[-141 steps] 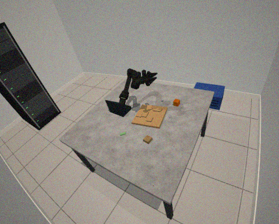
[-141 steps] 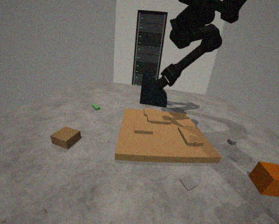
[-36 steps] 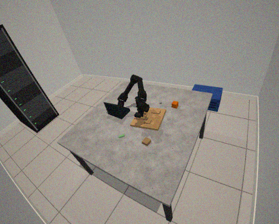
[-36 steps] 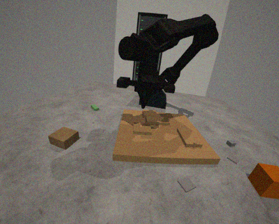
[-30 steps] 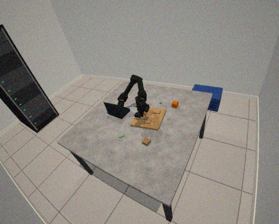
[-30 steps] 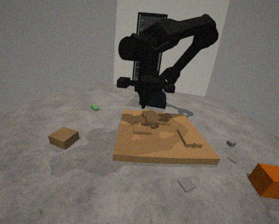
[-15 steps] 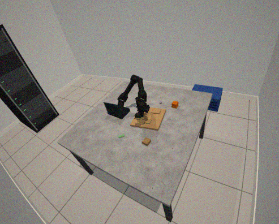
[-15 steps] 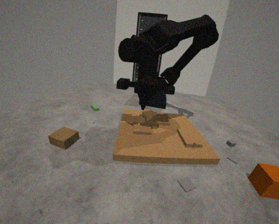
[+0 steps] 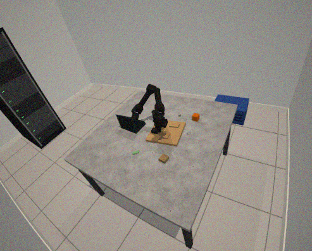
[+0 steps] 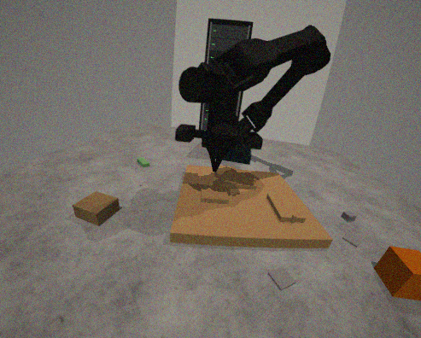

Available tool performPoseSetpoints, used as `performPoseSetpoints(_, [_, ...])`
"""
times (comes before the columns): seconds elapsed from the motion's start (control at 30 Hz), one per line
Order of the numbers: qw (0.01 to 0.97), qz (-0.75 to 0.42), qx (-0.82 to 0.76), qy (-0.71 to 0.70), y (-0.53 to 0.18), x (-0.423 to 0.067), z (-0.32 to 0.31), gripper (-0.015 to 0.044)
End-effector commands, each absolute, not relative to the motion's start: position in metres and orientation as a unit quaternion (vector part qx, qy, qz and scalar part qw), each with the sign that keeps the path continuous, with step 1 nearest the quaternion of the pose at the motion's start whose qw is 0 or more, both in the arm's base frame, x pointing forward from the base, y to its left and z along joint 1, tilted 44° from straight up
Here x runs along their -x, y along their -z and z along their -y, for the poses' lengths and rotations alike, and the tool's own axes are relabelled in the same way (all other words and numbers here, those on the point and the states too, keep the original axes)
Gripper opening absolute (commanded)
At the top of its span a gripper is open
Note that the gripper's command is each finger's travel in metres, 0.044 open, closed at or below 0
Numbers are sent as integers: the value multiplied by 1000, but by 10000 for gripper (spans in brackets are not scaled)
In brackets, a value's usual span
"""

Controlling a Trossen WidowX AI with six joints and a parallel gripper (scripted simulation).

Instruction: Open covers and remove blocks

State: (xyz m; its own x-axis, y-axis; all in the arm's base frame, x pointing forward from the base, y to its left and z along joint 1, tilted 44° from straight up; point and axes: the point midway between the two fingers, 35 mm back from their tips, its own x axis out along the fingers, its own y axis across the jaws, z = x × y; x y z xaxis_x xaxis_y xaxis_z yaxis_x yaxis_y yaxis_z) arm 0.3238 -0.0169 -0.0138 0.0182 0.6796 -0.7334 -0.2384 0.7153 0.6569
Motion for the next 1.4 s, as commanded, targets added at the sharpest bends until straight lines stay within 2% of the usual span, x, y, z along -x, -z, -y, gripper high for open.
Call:
performPoseSetpoints(0.0, [689,-618,-182,-333,17,-323,12,0])
performPoseSetpoints(1.37, [688,-617,-183,-334,41,-325,-12,0])
